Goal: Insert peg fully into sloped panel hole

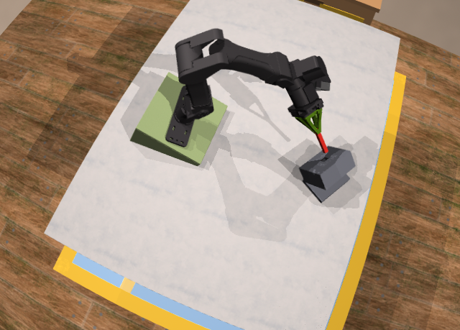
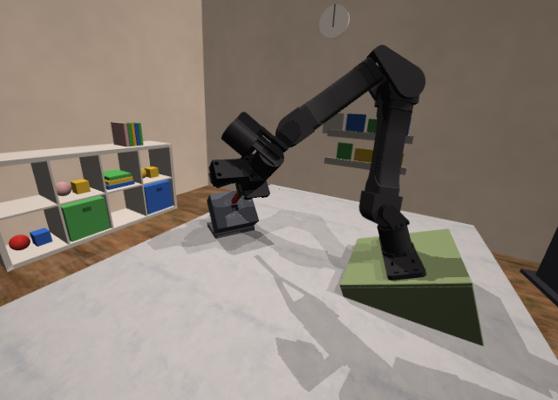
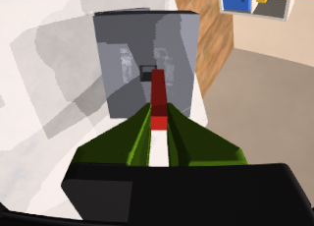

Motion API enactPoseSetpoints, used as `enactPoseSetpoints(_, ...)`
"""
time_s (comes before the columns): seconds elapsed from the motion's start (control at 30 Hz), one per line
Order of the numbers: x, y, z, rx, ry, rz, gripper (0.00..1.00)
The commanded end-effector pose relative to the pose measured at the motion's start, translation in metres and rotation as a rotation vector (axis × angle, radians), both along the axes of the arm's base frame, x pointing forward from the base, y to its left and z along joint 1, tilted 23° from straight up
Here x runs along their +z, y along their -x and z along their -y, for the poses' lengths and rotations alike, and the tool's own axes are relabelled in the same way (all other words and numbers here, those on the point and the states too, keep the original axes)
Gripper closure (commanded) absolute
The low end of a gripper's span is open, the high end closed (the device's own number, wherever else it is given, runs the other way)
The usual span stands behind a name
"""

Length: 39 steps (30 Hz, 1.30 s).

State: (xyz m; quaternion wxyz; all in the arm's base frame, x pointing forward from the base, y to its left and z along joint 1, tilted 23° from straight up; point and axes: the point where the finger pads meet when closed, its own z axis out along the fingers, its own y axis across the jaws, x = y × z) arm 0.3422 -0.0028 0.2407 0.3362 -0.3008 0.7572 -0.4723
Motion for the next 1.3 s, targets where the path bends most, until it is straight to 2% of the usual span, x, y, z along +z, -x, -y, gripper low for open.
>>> enactPoseSetpoints(0.0,-0.005,0.011,0.0,-0.008,0.002,-0.009,1.0)
enactPoseSetpoints(0.37,-0.009,0.02,-0.002,-0.008,0.001,-0.01,1.0)
enactPoseSetpoints(1.27,-0.024,-0.003,0.009,-0.008,0.002,-0.009,1.0)
